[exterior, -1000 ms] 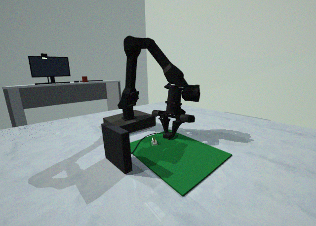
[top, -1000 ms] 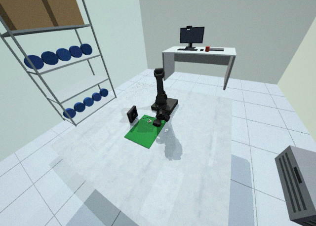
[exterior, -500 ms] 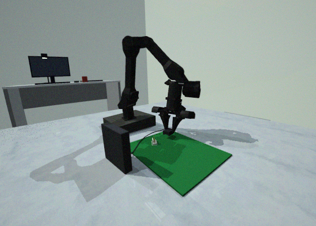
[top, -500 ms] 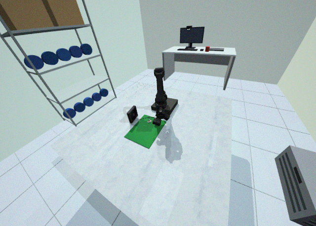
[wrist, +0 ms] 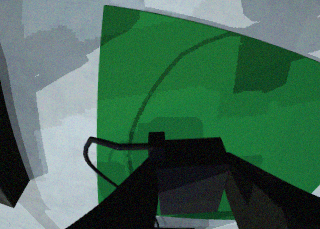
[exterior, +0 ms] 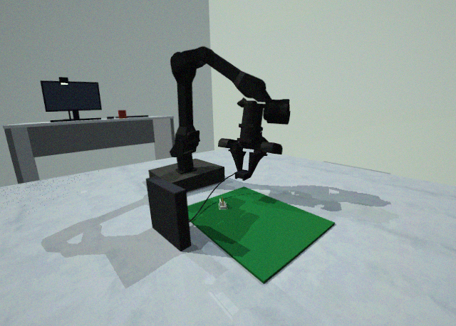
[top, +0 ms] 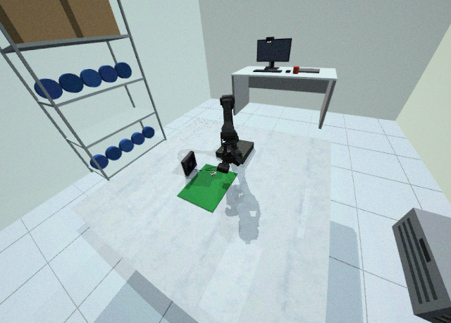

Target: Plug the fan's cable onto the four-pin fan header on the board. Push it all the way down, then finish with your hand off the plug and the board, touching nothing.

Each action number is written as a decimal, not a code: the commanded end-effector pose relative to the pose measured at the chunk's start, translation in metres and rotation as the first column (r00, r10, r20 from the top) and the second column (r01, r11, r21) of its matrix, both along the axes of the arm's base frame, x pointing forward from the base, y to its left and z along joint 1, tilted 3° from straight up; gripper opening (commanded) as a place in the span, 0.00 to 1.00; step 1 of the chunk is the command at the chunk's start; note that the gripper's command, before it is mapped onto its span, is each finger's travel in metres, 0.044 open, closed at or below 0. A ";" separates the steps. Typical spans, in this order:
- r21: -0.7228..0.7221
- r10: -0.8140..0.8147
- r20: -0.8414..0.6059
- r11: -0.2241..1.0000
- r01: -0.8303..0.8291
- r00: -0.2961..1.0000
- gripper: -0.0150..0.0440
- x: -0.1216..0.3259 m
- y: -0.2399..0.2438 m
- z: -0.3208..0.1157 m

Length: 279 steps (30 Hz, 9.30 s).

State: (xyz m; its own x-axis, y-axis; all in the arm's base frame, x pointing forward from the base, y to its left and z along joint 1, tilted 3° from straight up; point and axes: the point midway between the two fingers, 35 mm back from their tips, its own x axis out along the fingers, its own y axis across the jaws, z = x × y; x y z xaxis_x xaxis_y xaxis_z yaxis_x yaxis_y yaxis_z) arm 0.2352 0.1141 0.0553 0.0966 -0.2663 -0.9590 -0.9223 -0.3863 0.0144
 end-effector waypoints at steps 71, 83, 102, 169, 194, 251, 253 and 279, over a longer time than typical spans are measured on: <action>0.309 -0.793 -0.060 -0.592 0.744 -0.606 0.25 0.028 -0.009 0.023; 0.328 -0.721 -0.072 -0.670 0.666 -0.689 0.25 0.031 -0.010 0.020; 0.518 -0.772 -0.077 -0.572 0.636 -0.631 0.25 0.041 -0.005 -0.006; 0.939 -0.870 -0.200 -0.302 0.167 -0.451 0.25 0.036 0.012 -0.032; 0.958 -0.881 -0.285 -0.275 -0.081 -0.379 0.25 0.014 0.010 -0.020; 0.933 -0.879 -0.344 -0.279 -0.228 -0.332 0.25 -0.002 0.001 -0.011; 0.933 -0.879 -0.344 -0.279 -0.228 -0.332 0.25 -0.002 0.001 -0.013; 0.933 -0.879 -0.343 -0.278 -0.228 -0.332 0.25 -0.002 0.000 -0.034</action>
